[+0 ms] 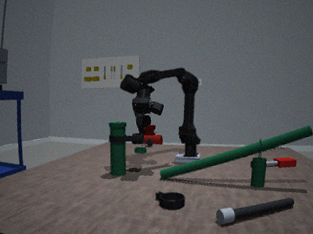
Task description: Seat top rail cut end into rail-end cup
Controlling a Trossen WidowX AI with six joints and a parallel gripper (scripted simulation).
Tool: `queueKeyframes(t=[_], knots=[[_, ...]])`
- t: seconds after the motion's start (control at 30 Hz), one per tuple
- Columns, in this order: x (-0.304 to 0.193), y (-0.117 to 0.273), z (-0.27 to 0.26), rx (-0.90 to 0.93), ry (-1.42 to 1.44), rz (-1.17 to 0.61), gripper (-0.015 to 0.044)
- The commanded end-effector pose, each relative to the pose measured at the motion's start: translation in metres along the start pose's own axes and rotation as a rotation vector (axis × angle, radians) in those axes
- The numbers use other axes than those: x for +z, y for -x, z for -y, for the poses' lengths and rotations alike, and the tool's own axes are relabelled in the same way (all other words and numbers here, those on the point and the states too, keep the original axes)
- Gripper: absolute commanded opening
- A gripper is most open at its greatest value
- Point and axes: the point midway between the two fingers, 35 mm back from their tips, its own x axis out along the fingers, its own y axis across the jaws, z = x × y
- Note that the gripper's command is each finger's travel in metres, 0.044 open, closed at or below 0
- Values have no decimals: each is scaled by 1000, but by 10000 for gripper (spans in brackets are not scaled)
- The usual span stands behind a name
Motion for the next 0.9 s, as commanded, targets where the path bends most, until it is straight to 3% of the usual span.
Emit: queueKeyframes(t=[0.0, 0.87], knots=[[1, -10, -1, 2, -4, 7, 440], [1, -52, -1, 0, -4, 7, 440]])
